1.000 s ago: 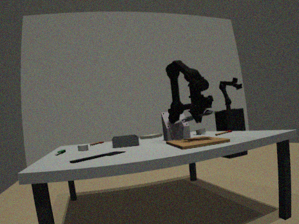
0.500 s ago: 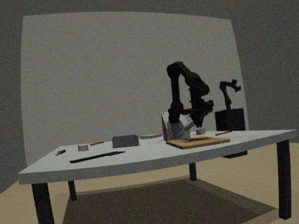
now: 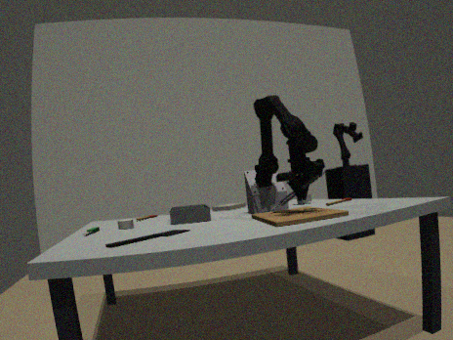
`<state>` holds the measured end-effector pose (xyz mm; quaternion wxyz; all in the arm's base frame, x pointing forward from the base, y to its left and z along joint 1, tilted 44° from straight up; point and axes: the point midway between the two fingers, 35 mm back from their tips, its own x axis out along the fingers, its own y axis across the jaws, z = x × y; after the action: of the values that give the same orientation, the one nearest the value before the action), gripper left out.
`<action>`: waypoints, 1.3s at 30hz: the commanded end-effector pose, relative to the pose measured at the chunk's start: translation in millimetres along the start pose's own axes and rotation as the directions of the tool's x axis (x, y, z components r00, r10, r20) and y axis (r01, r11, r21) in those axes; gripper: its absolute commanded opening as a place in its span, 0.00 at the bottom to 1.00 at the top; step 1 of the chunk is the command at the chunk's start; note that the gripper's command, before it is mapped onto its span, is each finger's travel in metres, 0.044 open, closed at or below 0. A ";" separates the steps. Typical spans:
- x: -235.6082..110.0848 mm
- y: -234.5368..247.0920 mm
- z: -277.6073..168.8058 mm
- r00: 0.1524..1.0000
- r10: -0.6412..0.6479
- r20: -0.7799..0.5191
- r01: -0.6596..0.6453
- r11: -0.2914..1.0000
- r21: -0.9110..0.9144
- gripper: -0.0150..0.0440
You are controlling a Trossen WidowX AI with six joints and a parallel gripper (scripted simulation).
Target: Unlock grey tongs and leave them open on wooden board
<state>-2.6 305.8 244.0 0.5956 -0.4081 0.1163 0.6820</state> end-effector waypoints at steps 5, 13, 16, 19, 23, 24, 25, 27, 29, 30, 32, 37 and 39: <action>12.4 1.1 -1.9 1.000 0.005 -0.001 -0.005 1.000 -0.005 0.00; 12.4 0.6 -2.2 1.000 0.001 -0.003 -0.001 1.000 0.000 0.13; 12.4 0.6 -2.2 1.000 0.001 -0.003 -0.001 1.000 0.000 0.27; 12.4 0.6 -2.2 1.000 0.001 -0.003 -0.001 1.000 0.000 0.40; 12.4 0.6 -2.2 1.000 0.001 -0.003 -0.001 1.000 0.000 0.58; 12.4 0.6 -2.2 1.000 0.001 -0.003 -0.001 1.000 0.000 0.62; 12.4 0.6 -2.2 1.000 0.001 -0.003 -0.001 1.000 0.000 0.67; 12.4 0.6 -2.2 1.000 0.001 -0.003 -0.001 1.000 0.000 0.76; 12.4 0.6 -2.2 1.000 0.001 -0.003 -0.001 1.000 0.000 0.85; 12.4 0.6 -2.2 1.000 0.001 -0.003 -0.001 1.000 0.000 0.89; 12.4 0.6 -2.2 1.000 0.001 -0.003 -0.001 1.000 0.000 0.98; 9.7 8.7 -1.2 1.000 0.003 -0.013 -0.003 1.000 0.009 1.00; 5.6 22.4 2.1 1.000 0.011 -0.017 -0.011 1.000 0.018 1.00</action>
<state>-9.7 309.9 232.5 0.5957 -0.4102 0.1250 0.6792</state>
